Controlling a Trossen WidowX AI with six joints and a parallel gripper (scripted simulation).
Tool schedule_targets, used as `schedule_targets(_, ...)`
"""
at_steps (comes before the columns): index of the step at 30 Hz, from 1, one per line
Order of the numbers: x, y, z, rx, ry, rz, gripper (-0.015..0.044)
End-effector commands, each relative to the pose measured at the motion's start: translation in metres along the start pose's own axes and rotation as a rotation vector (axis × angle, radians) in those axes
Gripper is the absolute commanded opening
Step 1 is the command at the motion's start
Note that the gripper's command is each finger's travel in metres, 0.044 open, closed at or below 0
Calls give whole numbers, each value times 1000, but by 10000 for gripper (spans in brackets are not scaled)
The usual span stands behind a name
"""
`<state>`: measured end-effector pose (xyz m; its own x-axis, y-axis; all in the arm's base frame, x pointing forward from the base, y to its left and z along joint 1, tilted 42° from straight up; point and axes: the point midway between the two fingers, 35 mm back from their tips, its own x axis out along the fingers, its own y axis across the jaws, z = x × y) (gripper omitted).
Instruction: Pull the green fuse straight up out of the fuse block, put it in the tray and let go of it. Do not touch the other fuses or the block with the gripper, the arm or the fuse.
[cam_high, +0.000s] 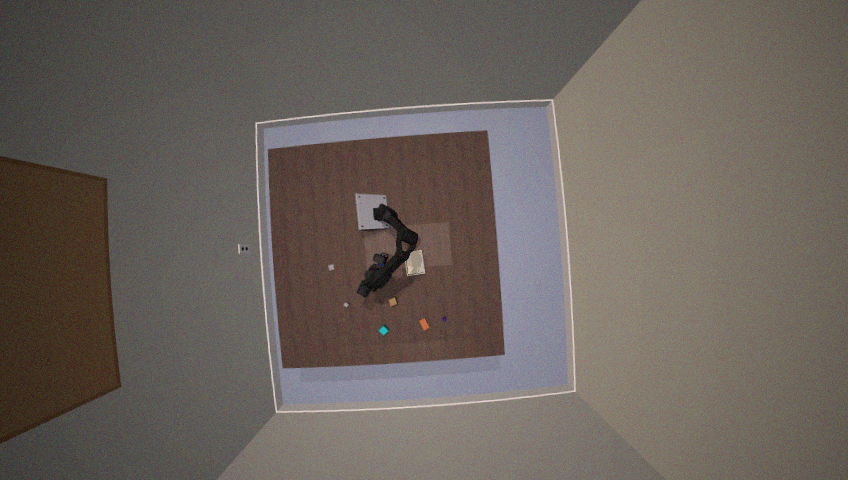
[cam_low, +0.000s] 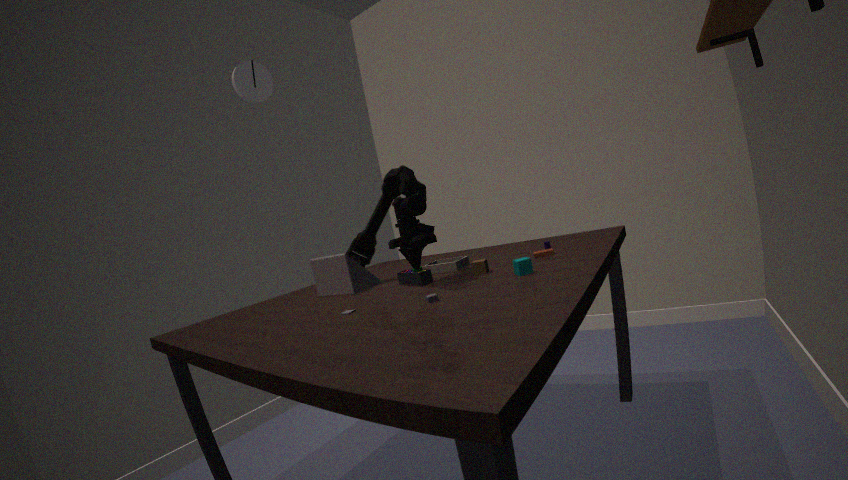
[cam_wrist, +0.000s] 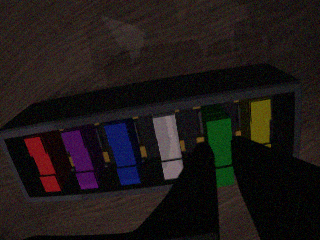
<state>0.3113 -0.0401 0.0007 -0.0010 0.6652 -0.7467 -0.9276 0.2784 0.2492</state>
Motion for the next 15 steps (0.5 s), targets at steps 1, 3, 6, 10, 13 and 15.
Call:
schedule_targets(1, -5, -1, 0, -6, 4, -5, 0)
schedule_targets(3, -6, -1, 0, -6, 4, -5, 0)
schedule_targets(6, -7, -1, 0, -6, 4, -5, 0)
schedule_targets(10, -9, -1, 0, -6, 4, -5, 0)
schedule_targets(13, -11, -1, 0, -5, 4, -5, 0)
schedule_targets(15, -12, -1, 0, -5, 4, -5, 0)
